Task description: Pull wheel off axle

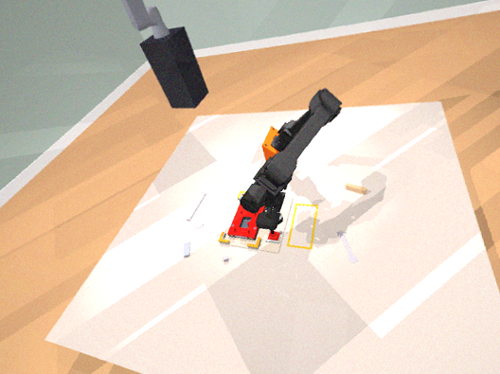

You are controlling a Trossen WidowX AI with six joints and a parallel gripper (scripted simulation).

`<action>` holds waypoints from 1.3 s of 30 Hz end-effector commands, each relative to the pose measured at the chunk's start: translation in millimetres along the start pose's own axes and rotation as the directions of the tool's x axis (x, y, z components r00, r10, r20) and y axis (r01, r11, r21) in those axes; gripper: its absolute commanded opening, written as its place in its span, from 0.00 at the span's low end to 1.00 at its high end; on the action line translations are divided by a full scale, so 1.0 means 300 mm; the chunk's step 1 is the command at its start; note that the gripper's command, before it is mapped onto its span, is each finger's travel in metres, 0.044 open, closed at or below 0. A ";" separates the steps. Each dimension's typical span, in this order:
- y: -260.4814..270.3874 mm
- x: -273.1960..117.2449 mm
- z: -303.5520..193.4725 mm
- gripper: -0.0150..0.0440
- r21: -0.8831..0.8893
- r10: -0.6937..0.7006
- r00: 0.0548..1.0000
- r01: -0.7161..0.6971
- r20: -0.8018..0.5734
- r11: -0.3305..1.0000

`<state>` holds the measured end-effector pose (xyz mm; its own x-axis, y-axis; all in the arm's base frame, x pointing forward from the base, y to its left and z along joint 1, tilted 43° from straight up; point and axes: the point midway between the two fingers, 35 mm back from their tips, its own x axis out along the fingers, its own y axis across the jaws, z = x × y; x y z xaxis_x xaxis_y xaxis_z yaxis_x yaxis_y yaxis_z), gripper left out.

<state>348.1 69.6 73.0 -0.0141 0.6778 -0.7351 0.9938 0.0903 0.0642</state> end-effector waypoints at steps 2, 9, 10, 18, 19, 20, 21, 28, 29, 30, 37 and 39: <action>-0.025 -0.001 -0.037 0.25 0.007 -0.002 1.000 0.002 -0.002 1.000; -0.063 -0.008 -0.095 0.25 0.005 -0.001 1.000 0.001 -0.002 1.000; -0.069 -0.009 -0.102 0.25 0.005 -0.001 1.000 0.001 -0.001 1.000; -0.116 -0.014 -0.160 0.25 0.003 -0.001 1.000 0.001 -0.001 1.000; -0.121 -0.015 -0.167 0.25 0.003 -0.001 1.000 0.001 -0.001 1.000; -0.127 -0.015 -0.174 0.25 0.002 -0.001 1.000 0.001 -0.002 1.000; -0.133 -0.015 -0.182 0.25 0.002 -0.001 1.000 0.001 -0.002 1.000; -0.174 -0.017 -0.227 0.25 0.002 -0.001 1.000 0.001 -0.004 1.000; -0.177 -0.017 -0.230 0.25 0.002 -0.001 1.000 0.001 -0.004 1.000; -0.178 -0.017 -0.231 0.25 0.002 -0.001 1.000 0.001 -0.004 1.000; -0.178 0.030 -0.232 0.25 0.002 -0.001 1.000 0.001 -0.005 1.000; -0.178 0.047 -0.232 0.25 0.002 -0.001 1.000 0.001 -0.005 1.000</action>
<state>288.9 120.7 111.5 -0.0106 0.6792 -0.7339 0.9932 0.0920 0.0708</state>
